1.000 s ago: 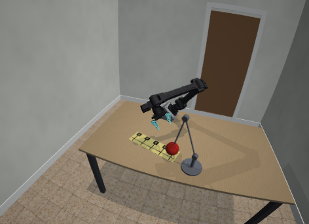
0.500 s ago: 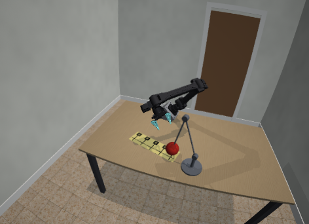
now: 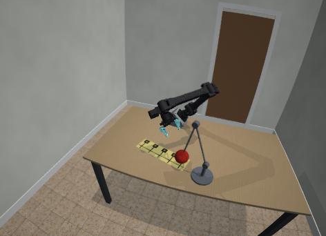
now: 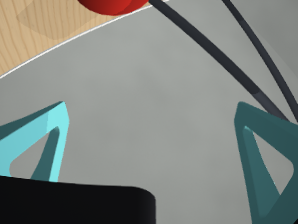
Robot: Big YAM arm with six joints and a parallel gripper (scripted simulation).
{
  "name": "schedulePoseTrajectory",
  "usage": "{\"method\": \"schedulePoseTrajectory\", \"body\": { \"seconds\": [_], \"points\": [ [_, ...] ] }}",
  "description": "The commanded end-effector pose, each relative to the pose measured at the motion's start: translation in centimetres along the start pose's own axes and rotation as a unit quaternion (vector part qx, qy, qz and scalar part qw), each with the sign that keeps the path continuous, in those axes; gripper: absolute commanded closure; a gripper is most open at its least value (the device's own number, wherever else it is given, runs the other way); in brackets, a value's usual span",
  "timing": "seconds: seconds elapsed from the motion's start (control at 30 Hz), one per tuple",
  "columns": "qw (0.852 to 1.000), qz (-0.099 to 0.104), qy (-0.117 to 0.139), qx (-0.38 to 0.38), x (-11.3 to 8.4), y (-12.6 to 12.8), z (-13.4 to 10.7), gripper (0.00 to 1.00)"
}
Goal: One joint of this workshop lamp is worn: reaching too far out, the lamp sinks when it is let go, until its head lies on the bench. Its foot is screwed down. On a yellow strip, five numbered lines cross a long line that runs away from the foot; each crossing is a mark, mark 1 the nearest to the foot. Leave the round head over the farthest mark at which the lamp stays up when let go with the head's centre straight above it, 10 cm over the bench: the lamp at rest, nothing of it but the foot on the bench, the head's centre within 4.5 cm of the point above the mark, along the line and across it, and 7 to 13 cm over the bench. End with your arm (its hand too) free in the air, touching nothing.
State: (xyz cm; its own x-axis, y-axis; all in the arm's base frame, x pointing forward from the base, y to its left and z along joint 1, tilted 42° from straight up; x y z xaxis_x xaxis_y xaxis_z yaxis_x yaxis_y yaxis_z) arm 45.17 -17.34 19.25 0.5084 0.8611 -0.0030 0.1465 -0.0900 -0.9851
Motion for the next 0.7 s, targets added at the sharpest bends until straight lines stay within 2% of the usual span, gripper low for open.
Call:
{"method": "schedulePoseTrajectory", "body": {
  "seconds": [0.0, 0.67],
  "points": [
    [0.999, 0.005, -0.003, 0.034, -0.3, -0.5, -0.5, 0.0],
    [1.0, 0.0, 0.002, -0.004, -1.3, -2.3, -2.1, 0.0]
  ]
}}
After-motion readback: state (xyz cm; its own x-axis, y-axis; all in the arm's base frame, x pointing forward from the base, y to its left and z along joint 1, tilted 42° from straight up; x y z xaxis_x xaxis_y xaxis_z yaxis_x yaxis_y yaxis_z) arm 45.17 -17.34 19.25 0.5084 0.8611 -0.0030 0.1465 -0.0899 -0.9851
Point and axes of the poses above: the point where the finger pads meet when closed, its own x axis out along the fingers, its own y axis across the jaws, z = x × y, the point moved 9 cm from there along -x, back along the fingers, and after that the axes turned 10 degrees about x, right-handed, at the moved point
